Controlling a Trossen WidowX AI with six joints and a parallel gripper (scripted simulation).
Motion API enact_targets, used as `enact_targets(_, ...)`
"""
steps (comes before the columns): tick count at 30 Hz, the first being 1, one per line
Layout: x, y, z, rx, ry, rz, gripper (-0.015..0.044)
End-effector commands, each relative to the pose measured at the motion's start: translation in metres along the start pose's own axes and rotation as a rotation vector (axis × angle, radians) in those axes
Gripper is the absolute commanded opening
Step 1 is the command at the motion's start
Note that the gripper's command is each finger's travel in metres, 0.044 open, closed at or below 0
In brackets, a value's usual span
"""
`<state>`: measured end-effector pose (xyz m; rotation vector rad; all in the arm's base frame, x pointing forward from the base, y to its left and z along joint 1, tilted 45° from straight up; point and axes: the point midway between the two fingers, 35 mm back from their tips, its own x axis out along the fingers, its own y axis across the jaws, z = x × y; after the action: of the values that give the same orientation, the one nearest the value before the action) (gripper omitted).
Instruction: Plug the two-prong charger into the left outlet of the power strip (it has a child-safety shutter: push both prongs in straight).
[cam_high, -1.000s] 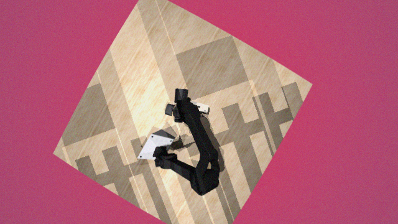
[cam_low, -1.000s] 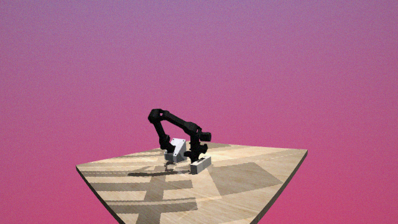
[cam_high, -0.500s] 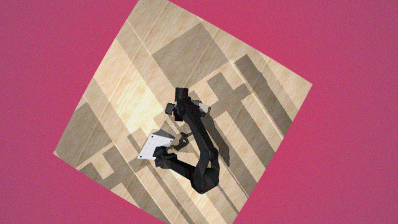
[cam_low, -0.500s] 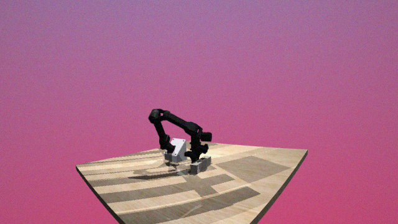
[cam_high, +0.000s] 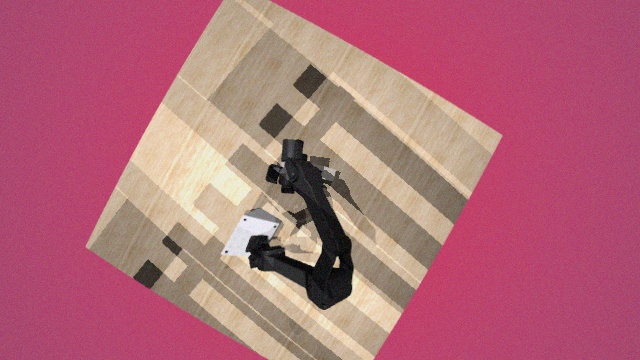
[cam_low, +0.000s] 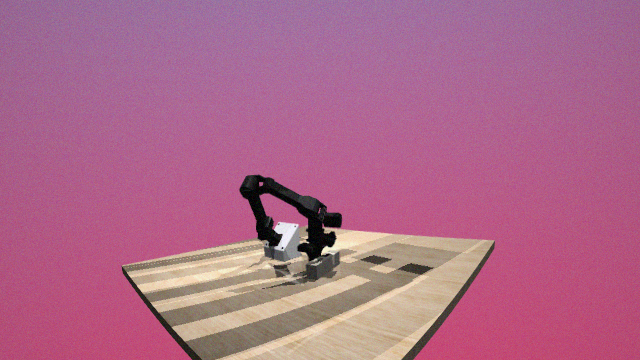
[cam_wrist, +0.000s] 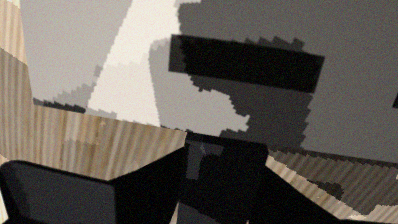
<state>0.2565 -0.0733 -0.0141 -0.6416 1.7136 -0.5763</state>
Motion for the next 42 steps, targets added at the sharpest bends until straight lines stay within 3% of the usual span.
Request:
enact_targets(1,0.000,0.000,0.002,-0.002,-0.002,-0.002,0.0000)
enact_targets(42,-0.002,-0.001,0.018,-0.001,-0.002,-0.002,0.0000)
